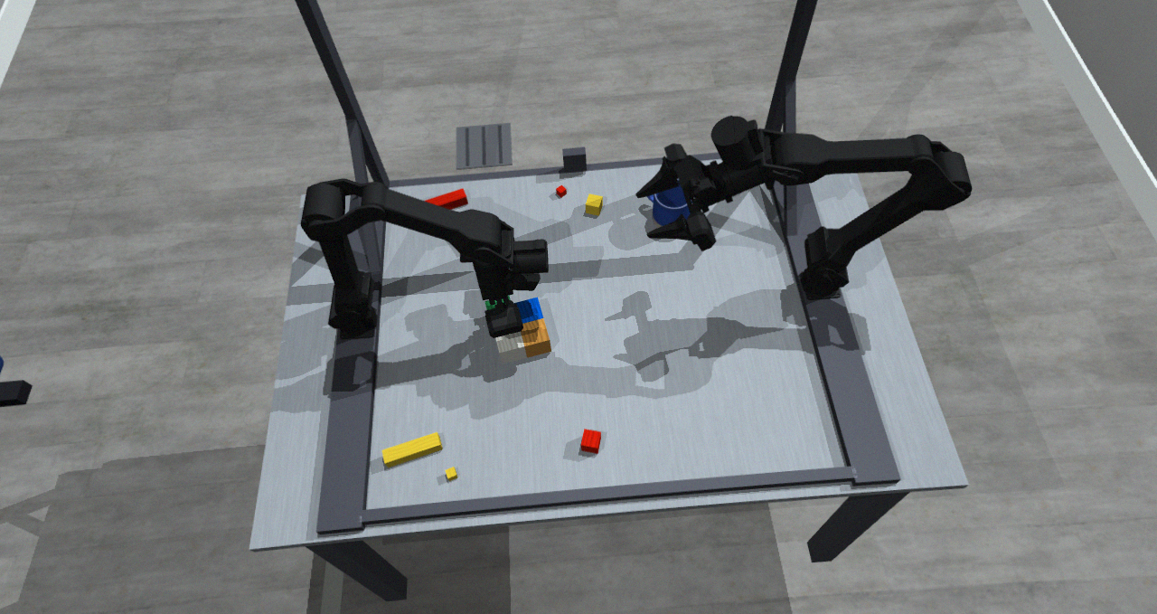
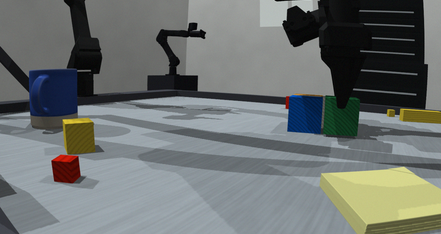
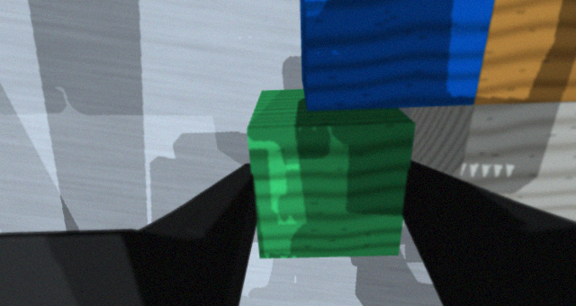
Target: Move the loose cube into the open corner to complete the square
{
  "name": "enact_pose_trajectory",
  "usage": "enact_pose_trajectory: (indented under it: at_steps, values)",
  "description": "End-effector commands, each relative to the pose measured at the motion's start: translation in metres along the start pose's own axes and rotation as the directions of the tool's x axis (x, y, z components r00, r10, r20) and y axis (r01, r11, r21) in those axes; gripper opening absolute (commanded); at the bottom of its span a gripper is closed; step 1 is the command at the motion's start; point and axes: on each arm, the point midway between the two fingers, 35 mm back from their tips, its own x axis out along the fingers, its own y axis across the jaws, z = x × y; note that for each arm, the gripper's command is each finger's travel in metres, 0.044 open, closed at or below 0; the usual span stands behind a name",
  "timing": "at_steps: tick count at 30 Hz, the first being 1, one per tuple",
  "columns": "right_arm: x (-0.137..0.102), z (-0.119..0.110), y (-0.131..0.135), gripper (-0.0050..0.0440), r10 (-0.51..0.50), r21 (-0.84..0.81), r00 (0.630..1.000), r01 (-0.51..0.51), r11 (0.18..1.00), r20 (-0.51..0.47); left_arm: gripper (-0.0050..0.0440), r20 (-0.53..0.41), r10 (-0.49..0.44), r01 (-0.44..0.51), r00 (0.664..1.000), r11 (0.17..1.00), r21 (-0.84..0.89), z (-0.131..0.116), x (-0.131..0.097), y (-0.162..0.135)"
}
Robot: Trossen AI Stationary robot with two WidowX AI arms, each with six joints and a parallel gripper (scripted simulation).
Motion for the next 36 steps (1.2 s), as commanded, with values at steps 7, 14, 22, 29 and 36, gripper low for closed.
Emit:
enact_pose_trajectory:
  at_steps: [7, 14, 22, 29, 36]
  values:
    - [-0.015, 0.006, 0.0, 0.0319, -0.007, -0.002, 0.999, 0.007, 1.0, 0.046, 0.04, 0.031, -0.004, 0.004, 1.0, 1.0, -0.001, 0.011, -0.006, 0.0]
    - [-0.062, 0.007, -0.001, 0.0344, -0.008, -0.001, 0.999, 0.008, 1.0, 0.052, 0.04, 0.031, -0.004, 0.004, 1.0, 1.0, -0.001, 0.011, -0.006, 0.0]
    - [-0.072, 0.012, 0.007, 0.02, -0.002, -0.192, 1.0, 0.008, 0.981, 0.031, 0.04, 0.031, -0.004, 0.004, 1.0, 1.0, -0.001, 0.011, -0.006, 0.0]
    - [-0.053, 0.014, 0.021, 0.0169, 0.005, -0.536, 1.0, 0.002, 0.844, 0.012, 0.04, 0.031, -0.004, 0.004, 1.0, 1.0, -0.001, 0.011, -0.006, 0.0]
    - [-0.037, 0.019, 0.035, 0.0169, 0.007, -0.823, 1.0, 0.006, 0.568, 0.012, 0.04, 0.031, -0.004, 0.004, 1.0, 1.0, -0.001, 0.011, -0.006, 0.0]
